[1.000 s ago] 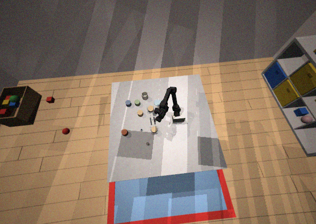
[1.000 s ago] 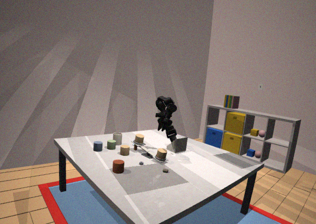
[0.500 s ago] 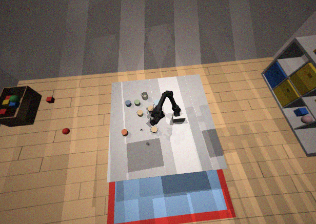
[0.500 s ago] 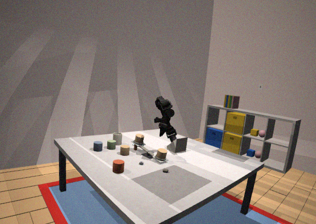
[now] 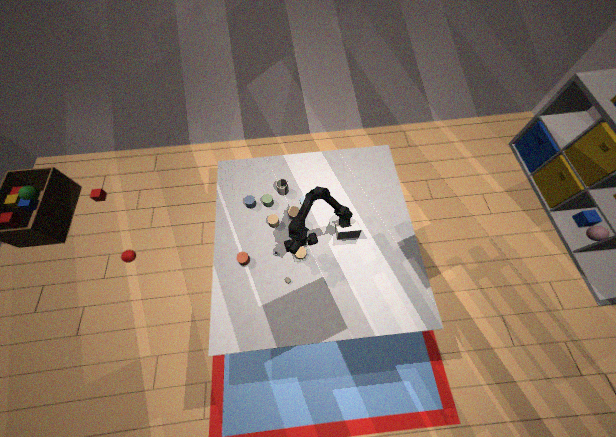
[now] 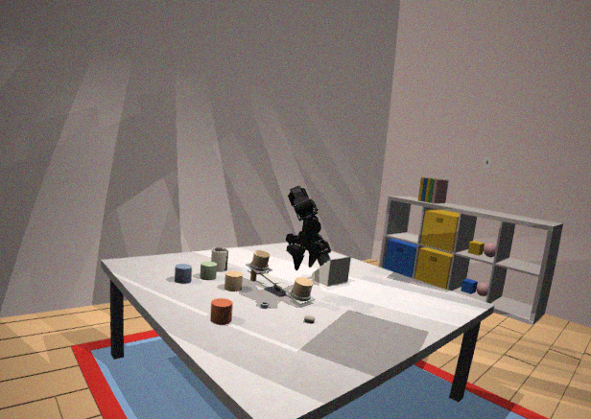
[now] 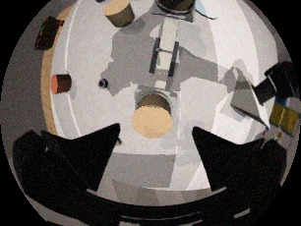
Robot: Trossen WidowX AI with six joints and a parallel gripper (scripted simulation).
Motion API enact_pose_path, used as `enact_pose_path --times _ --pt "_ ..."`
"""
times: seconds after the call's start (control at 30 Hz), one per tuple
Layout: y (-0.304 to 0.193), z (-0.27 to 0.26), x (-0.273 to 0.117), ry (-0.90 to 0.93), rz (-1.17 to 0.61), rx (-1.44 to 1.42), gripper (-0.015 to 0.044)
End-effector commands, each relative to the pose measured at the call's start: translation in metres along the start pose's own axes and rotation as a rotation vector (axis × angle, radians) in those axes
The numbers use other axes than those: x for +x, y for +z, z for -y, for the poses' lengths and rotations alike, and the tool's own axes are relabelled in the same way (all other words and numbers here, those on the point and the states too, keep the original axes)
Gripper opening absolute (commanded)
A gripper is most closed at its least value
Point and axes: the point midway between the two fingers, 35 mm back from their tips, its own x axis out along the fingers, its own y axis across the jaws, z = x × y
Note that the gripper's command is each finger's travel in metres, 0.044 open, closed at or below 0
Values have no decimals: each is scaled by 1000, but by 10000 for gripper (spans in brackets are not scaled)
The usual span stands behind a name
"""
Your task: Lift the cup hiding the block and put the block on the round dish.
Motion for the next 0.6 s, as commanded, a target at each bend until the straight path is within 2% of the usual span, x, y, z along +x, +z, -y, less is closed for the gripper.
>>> enact_pose_path --times 0.0,0.57 --pt "-10 -9 13 -53 -19 133 440" --pt "-10 -8 29 -55 -19 138 440"
